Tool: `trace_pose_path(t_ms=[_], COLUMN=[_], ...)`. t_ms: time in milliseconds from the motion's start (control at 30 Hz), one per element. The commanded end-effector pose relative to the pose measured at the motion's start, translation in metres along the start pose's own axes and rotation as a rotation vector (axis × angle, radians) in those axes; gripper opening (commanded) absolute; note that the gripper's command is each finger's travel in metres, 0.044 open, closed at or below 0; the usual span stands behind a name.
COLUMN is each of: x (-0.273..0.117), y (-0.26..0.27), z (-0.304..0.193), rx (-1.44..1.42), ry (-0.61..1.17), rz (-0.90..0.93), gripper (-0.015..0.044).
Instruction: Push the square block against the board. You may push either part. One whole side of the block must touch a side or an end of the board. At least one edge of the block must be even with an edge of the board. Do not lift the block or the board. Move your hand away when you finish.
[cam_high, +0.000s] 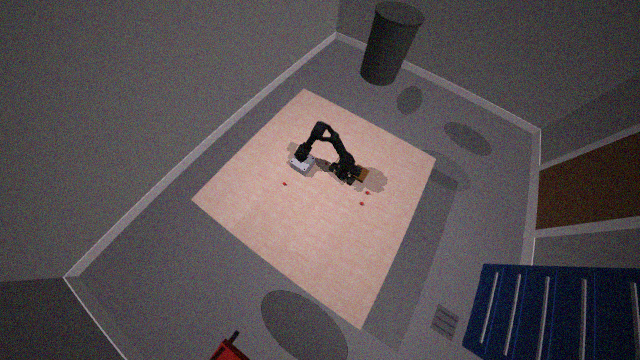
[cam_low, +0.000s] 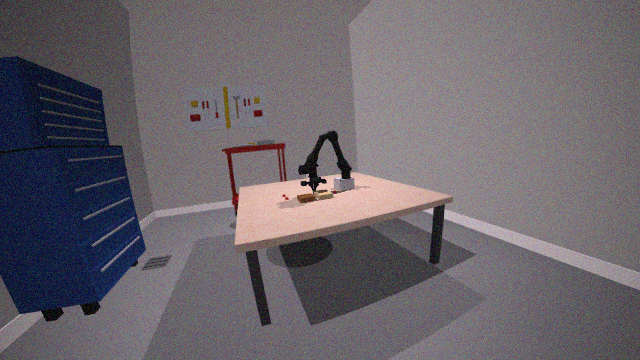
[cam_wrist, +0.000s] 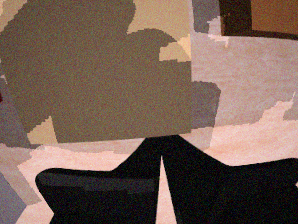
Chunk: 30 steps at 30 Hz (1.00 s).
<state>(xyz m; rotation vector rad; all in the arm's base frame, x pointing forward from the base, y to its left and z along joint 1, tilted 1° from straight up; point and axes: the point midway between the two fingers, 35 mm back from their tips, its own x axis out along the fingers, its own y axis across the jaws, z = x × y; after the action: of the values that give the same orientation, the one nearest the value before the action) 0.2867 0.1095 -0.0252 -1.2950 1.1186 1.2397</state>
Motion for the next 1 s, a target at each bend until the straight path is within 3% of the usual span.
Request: trace_pose_path(t_ms=[0, 967], x=[0.0, 0.001], y=[0.0, -0.001], z=[0.01, -0.034], rx=[-0.004, -0.004], ry=[-0.01, -0.006], rz=[0.001, 0.0], gripper=[0.0, 0.0])
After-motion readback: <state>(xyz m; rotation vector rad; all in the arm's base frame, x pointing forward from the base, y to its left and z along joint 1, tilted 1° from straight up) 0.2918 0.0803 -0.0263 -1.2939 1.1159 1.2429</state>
